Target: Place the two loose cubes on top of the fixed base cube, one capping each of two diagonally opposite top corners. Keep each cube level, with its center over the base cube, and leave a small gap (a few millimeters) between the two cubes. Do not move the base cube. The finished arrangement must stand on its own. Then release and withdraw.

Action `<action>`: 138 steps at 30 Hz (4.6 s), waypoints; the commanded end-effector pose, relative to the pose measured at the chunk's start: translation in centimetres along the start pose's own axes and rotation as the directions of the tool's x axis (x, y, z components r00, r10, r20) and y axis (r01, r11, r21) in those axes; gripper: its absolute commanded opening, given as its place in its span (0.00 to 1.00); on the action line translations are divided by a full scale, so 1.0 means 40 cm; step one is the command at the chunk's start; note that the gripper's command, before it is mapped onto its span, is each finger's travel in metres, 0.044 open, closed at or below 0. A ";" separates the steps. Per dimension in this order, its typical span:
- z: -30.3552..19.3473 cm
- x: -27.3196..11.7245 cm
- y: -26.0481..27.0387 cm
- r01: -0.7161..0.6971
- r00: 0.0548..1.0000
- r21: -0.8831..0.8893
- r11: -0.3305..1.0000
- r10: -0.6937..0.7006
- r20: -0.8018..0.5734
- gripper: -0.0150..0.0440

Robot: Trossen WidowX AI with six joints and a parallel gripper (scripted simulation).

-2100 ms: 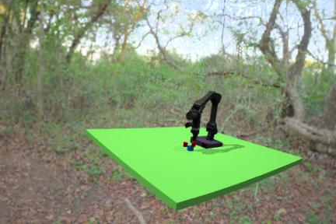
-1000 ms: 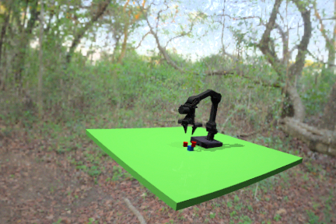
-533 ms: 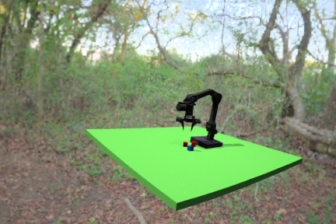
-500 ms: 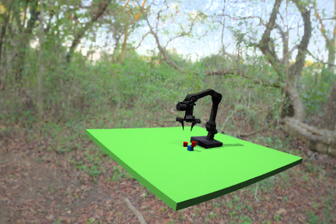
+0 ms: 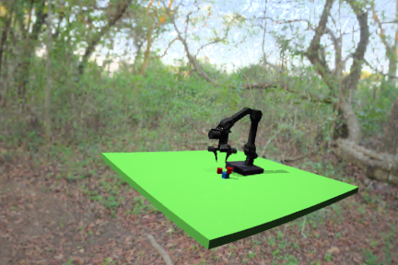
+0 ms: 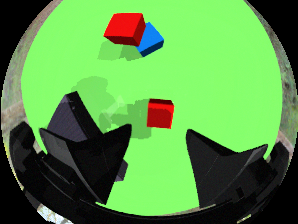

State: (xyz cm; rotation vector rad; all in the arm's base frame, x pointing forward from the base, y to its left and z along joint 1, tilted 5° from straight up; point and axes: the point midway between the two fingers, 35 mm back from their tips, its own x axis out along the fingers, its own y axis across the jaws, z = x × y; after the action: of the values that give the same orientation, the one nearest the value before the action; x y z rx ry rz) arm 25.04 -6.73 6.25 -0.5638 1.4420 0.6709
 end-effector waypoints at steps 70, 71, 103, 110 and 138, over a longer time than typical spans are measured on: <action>0.005 -0.076 -0.011 0.004 1.000 0.003 1.000 -0.004 -0.002 0.43; 0.004 -0.084 -0.010 0.004 1.000 0.003 1.000 -0.004 -0.002 0.43; 0.086 -0.131 -0.005 0.003 1.000 0.595 0.804 -0.004 0.001 0.43; 0.115 -0.129 -0.004 0.002 1.000 0.747 0.665 -0.004 0.001 0.43; 0.233 -0.115 0.015 -0.006 1.000 0.995 -0.099 -0.003 0.006 0.43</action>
State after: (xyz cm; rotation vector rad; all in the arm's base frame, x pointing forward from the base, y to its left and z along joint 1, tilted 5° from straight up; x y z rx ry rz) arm 30.65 -0.45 11.59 0.6883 1.4934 -0.5680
